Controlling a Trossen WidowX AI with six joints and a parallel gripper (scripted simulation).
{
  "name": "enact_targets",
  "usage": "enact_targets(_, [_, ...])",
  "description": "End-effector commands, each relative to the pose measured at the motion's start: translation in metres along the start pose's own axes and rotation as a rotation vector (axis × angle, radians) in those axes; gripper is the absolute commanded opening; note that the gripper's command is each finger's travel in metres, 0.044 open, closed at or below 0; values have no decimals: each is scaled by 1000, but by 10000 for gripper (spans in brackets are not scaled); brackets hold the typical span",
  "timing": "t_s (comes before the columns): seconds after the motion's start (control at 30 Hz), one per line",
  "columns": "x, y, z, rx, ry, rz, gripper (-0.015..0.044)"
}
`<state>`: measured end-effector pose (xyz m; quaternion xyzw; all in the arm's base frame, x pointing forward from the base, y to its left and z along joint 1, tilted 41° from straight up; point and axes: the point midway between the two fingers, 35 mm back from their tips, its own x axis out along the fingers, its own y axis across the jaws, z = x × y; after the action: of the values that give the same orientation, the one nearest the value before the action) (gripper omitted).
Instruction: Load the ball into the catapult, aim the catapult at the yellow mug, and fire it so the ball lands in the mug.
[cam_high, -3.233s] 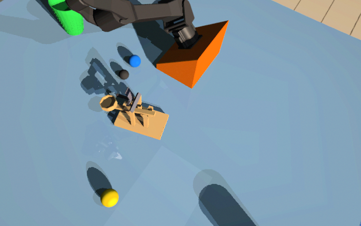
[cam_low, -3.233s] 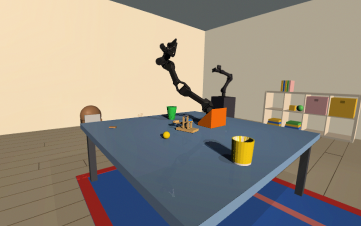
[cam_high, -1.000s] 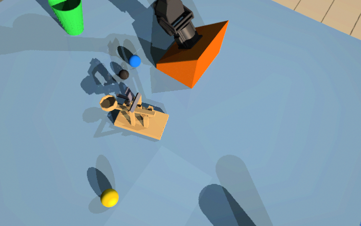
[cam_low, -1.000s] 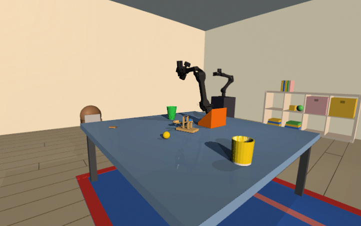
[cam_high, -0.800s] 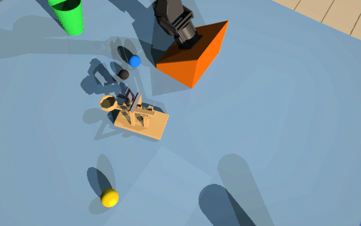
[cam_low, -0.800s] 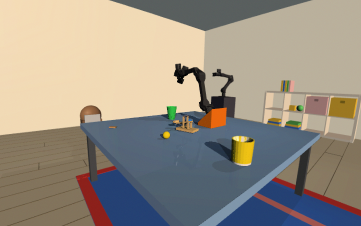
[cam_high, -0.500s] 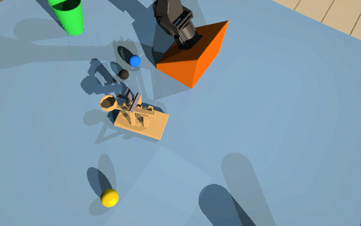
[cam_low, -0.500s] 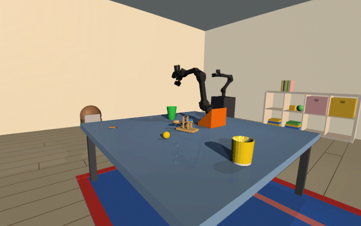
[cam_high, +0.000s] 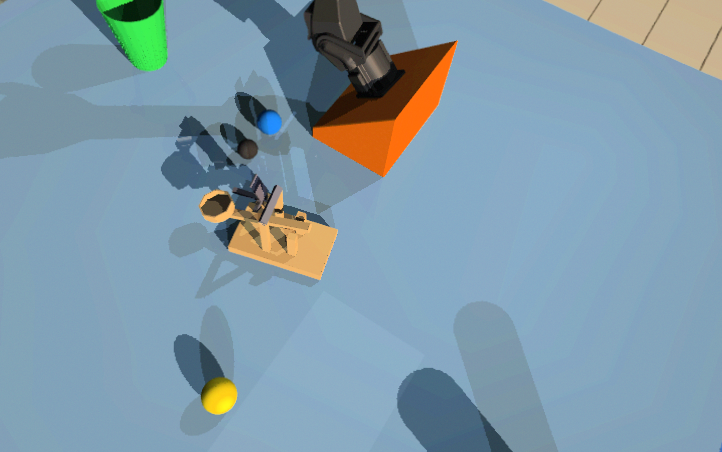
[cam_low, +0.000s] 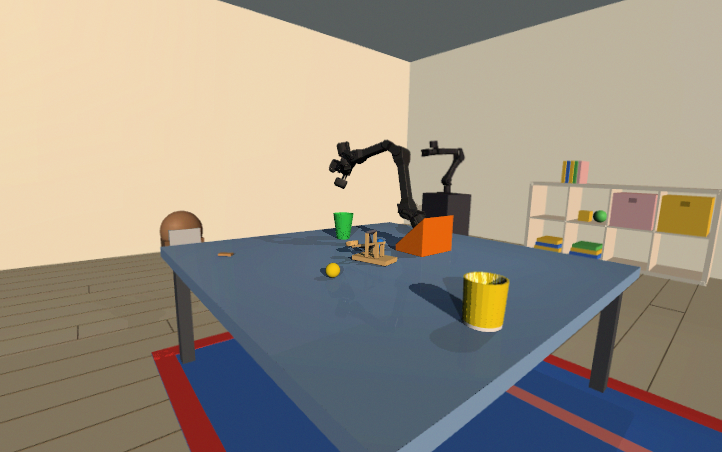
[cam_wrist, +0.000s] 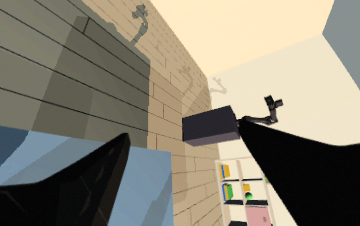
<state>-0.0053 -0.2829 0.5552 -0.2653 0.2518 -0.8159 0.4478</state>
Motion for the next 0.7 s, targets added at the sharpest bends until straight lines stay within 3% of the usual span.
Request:
enact_targets(0.0, [-3, 38, 10, -61, -32, 106, 440])
enact_targets(0.3, [-31, 133, 31, -221, -115, 358, 440])
enact_targets(0.67, [-96, 227, 48, -411, -242, 620, 440])
